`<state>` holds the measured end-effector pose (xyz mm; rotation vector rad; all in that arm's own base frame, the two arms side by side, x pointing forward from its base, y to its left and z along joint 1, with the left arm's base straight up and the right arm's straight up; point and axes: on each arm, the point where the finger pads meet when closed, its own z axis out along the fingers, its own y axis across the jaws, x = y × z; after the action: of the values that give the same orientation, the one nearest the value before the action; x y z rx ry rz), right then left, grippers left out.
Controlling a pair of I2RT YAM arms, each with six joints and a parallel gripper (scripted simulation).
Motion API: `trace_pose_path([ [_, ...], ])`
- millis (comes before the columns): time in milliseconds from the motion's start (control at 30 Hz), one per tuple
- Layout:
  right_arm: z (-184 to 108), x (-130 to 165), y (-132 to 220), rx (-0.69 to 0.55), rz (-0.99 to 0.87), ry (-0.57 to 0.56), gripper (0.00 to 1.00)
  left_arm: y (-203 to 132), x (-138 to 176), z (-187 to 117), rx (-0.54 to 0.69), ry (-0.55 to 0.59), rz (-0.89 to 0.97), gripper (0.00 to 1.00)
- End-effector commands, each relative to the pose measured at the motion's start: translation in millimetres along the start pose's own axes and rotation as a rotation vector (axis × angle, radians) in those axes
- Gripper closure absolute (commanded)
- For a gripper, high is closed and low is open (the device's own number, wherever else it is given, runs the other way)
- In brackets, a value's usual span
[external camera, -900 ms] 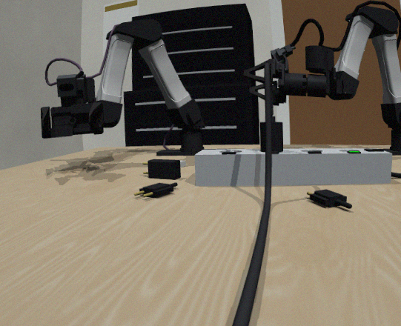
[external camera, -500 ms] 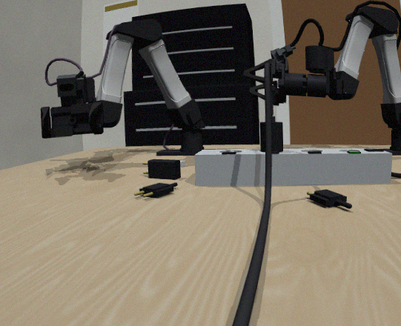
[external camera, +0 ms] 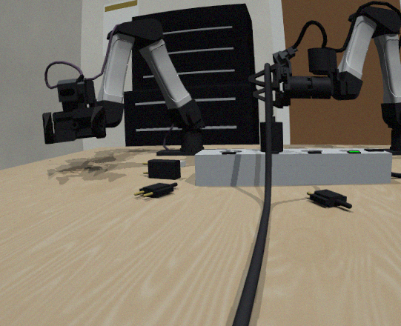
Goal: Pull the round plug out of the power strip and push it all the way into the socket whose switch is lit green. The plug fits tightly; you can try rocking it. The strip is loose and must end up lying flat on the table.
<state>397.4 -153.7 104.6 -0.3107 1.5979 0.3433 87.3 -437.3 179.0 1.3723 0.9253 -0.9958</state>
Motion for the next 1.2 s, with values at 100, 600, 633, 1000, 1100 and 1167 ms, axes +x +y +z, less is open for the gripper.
trace_pose_path([
  [100, 5, -4, 18, 0.012, -0.005, 0.093, 0.0, 24, 4, -35, -0.141, 0.118, -0.1, 0.0],
  [600, 21, -13, 101, 0.05, 0.023, 0.447, 0.0, 59, 13, -146, -0.445, 0.417, -0.323, 0.0],
  [633, 23, -16, 111, 0.049, 0.017, 0.474, 0.0, 62, 11, -154, -0.47, 0.427, -0.336, 0.0],
  [1000, 38, -29, 191, 0.056, 0.015, 0.768, 0.0, 88, 1, -222, -0.662, 0.555, -0.463, 0.0],
  [1100, 48, -36, 220, 0.032, 0.002, 0.833, 0.0, 97, -5, -241, -0.715, 0.581, -0.5, 0.0],
  [1167, 54, -44, 239, 0.013, -0.011, 0.867, 0.0, 104, -8, -253, -0.755, 0.596, -0.519, 0.0],
])
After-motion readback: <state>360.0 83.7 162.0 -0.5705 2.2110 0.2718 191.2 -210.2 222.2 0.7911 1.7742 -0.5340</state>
